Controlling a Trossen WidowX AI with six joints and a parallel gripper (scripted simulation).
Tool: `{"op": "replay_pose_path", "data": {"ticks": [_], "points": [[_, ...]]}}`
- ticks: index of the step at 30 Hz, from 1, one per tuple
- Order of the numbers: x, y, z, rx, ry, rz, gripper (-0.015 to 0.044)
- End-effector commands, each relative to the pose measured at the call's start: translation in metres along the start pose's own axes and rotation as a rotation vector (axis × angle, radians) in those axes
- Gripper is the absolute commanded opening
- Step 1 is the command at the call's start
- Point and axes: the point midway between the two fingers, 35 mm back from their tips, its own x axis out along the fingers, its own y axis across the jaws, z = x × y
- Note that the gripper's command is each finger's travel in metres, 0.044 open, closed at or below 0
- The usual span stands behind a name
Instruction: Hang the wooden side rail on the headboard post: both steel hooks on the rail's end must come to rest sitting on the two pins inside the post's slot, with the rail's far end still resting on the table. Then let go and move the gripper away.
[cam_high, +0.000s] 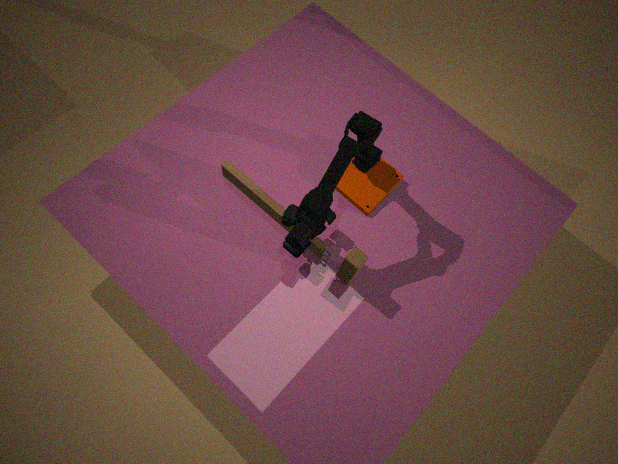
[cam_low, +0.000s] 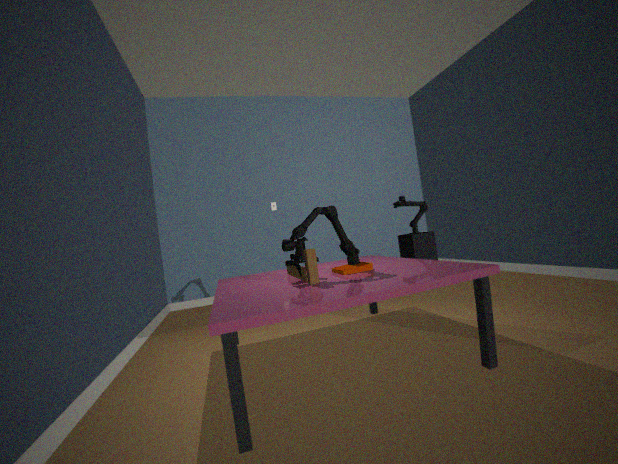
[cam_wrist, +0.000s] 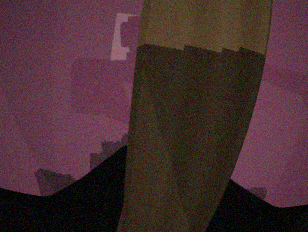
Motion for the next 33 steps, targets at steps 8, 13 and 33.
{"op": "replay_pose_path", "data": {"ticks": [8, 13, 33], "points": [[0.0001, -0.0076, 0.0006, 0.007, -0.003, -0.006, 0.0000], [0.0001, -0.0043, -0.0001, -0.002, 0.000, 0.000, 0.0000], [-0.0022, -0.0043, -0.0001, 0.007, -0.002, -0.006, 0.0000]]}}
